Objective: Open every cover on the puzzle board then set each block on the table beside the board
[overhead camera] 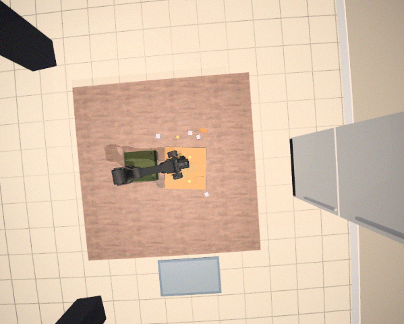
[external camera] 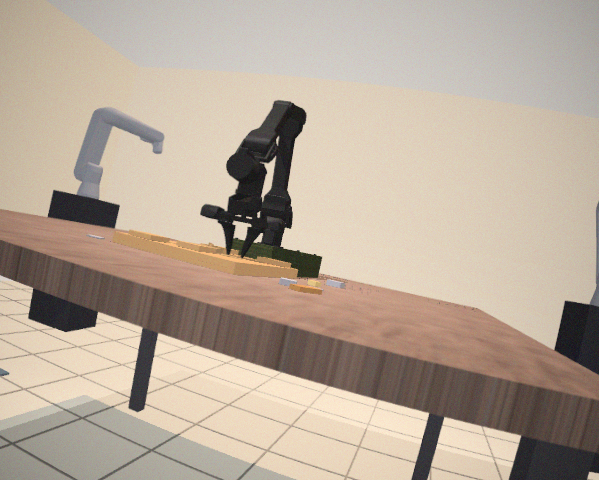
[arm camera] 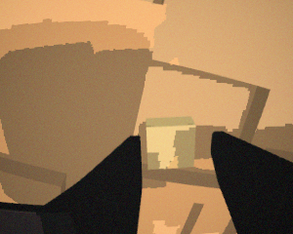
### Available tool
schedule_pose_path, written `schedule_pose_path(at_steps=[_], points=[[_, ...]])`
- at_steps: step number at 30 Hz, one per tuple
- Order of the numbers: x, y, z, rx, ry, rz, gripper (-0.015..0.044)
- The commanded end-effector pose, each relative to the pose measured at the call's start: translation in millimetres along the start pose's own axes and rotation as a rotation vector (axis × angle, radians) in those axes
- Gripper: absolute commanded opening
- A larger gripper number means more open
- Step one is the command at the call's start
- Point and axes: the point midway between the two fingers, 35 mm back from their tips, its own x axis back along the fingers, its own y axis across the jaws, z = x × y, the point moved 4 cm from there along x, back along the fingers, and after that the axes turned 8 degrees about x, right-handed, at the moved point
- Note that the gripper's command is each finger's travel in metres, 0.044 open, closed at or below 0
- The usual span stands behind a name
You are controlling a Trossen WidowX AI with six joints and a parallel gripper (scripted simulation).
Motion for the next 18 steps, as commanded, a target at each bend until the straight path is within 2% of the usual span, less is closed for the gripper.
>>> schedule_pose_path(at_steps=[1,6,15,18], points=[[-8.0,-0.4,1.8,0.005,0.017,0.003,0.0144],[-8.0,-0.4,1.8,0.005,0.017,0.003,0.0144],[0.0,0.0,0.0,0.000,0.000,0.000,0.0084],[0.0,0.0,0.0,0.000,0.000,0.000,0.0080]])
